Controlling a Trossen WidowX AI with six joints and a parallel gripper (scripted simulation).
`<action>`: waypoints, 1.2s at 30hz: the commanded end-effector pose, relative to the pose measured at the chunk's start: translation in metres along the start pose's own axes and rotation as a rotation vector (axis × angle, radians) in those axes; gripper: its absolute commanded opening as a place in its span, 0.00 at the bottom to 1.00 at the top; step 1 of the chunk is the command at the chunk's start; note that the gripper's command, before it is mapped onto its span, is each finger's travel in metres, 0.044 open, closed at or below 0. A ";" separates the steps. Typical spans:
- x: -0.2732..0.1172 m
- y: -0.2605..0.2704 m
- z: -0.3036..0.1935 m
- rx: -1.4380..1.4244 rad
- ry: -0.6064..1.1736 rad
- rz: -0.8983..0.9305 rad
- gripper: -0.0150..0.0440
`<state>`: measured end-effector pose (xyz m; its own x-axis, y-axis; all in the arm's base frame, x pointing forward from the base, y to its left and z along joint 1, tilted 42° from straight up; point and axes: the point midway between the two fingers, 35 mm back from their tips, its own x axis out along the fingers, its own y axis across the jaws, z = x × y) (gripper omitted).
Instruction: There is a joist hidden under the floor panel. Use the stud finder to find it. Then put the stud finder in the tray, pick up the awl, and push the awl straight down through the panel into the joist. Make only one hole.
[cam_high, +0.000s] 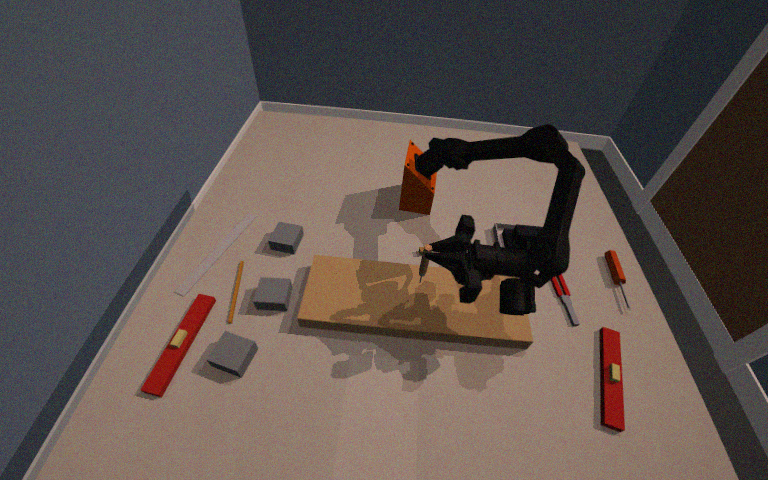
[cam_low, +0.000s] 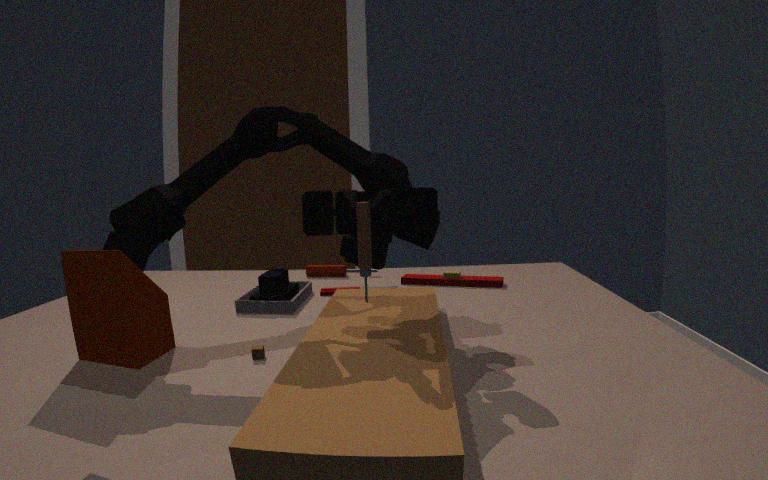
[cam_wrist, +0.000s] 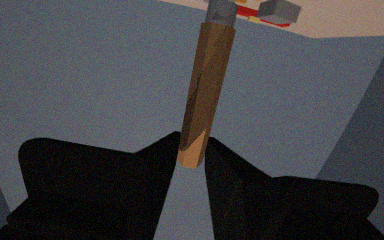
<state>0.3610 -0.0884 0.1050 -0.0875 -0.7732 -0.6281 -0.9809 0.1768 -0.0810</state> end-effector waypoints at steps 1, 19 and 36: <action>0.001 0.000 0.003 0.006 0.006 0.002 0.25; 0.000 0.000 0.023 0.006 0.006 0.003 0.25; -0.001 0.000 0.046 0.006 0.005 0.003 0.25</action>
<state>0.3679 -0.0619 0.0742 -0.0889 -0.7759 -0.6246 -0.9814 0.1754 -0.0783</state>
